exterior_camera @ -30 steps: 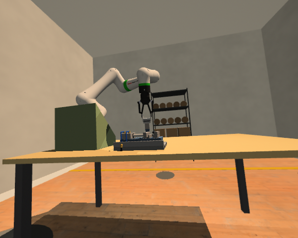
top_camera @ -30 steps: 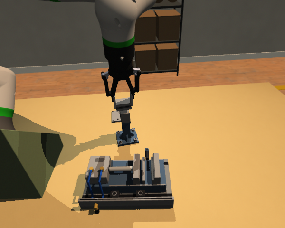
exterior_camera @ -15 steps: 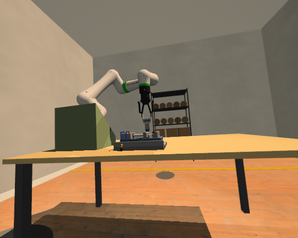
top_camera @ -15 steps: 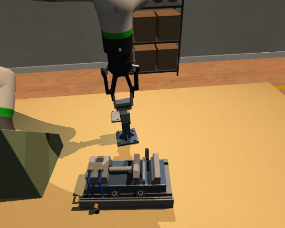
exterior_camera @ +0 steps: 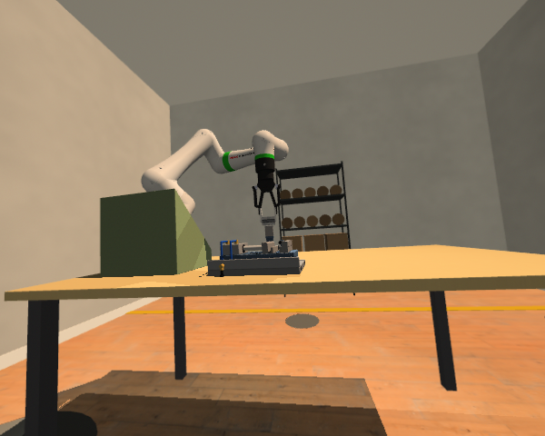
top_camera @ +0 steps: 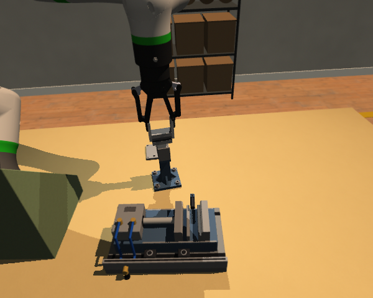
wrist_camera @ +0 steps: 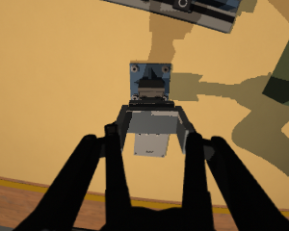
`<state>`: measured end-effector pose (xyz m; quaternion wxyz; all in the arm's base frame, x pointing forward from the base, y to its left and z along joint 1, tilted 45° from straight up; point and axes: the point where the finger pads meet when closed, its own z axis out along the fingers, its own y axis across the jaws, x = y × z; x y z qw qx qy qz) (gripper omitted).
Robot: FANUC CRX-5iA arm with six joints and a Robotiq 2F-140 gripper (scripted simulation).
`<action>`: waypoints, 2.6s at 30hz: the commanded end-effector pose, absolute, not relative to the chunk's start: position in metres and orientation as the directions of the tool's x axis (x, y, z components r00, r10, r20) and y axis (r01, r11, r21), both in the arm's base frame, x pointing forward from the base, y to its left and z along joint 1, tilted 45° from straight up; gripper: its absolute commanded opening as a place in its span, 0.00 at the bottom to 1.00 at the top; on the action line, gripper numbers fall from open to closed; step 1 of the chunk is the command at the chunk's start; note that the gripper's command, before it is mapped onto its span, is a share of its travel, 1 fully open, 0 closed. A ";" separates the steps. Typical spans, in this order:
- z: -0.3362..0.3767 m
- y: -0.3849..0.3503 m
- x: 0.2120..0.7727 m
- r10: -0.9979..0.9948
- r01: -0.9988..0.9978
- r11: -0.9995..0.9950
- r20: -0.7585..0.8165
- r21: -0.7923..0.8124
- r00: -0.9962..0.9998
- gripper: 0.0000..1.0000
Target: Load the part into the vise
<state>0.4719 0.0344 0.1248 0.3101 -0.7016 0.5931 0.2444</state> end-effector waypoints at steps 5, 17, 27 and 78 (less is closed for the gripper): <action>0.125 0.035 0.472 -0.698 -0.984 -0.104 -0.695 -0.145 0.176 0.00; 0.126 0.035 0.472 -0.705 -0.984 -0.104 -0.687 -0.146 0.176 0.00; 0.126 0.035 0.472 -0.706 -0.984 -0.104 -0.687 -0.146 0.176 0.00; 0.126 0.036 0.472 -0.734 -0.984 -0.104 -0.656 -0.145 0.174 0.00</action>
